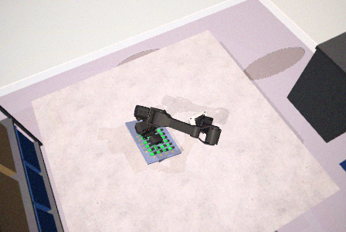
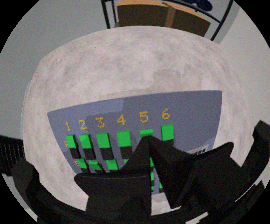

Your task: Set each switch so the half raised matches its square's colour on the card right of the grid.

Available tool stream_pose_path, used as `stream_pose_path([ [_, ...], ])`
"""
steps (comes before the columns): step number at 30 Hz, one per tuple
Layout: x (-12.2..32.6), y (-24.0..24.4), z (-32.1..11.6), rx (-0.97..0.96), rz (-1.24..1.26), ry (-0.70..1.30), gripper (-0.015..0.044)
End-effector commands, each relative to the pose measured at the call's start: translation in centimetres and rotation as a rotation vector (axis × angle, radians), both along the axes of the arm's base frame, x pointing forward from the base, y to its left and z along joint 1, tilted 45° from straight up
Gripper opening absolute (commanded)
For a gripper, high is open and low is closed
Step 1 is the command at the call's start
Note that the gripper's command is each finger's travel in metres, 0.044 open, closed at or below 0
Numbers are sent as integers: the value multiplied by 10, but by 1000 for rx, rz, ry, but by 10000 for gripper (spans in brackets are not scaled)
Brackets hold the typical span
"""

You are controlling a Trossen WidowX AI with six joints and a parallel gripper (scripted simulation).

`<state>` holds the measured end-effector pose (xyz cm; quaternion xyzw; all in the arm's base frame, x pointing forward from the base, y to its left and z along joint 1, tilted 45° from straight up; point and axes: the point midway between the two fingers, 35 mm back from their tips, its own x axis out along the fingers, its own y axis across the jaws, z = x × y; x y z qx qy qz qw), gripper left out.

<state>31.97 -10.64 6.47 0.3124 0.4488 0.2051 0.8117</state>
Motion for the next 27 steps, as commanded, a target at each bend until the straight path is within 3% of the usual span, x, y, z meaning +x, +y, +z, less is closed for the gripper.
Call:
stream_pose_path([
  [1,0,0,-1,1,-2,4,0],
  [27,1,2,-2,1,-2,4,0],
])
